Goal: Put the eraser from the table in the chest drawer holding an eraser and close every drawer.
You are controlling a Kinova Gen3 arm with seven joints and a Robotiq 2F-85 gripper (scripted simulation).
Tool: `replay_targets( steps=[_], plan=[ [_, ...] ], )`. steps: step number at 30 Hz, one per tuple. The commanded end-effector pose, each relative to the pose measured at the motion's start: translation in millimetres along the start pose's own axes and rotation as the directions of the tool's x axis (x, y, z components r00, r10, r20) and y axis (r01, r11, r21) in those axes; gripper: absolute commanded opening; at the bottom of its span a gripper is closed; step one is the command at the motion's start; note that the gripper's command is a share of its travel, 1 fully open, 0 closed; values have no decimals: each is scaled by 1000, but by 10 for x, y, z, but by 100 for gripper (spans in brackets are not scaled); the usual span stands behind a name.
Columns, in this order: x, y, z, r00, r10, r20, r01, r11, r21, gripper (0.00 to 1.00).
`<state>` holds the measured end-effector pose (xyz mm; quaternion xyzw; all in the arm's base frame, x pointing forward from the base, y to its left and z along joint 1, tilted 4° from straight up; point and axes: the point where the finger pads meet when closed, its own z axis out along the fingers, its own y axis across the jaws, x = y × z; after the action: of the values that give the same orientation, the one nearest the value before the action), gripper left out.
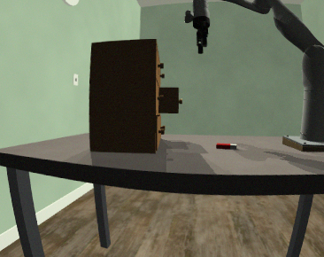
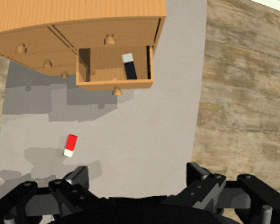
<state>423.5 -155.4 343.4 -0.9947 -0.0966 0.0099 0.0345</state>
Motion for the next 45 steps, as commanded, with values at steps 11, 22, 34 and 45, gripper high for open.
replay_targets(
  steps=[11,22,34,45],
  plan=[
    [-2,-8,5,1000,2,-2,-2,1000,-2,100],
    [-33,-163,232,1000,28,-2,-28,1000,-1,100],
    [-133,-672,983,994,113,-2,-113,994,-1,100],
    [-276,-1394,2048,973,231,-2,-231,973,-1,100]
  ],
)
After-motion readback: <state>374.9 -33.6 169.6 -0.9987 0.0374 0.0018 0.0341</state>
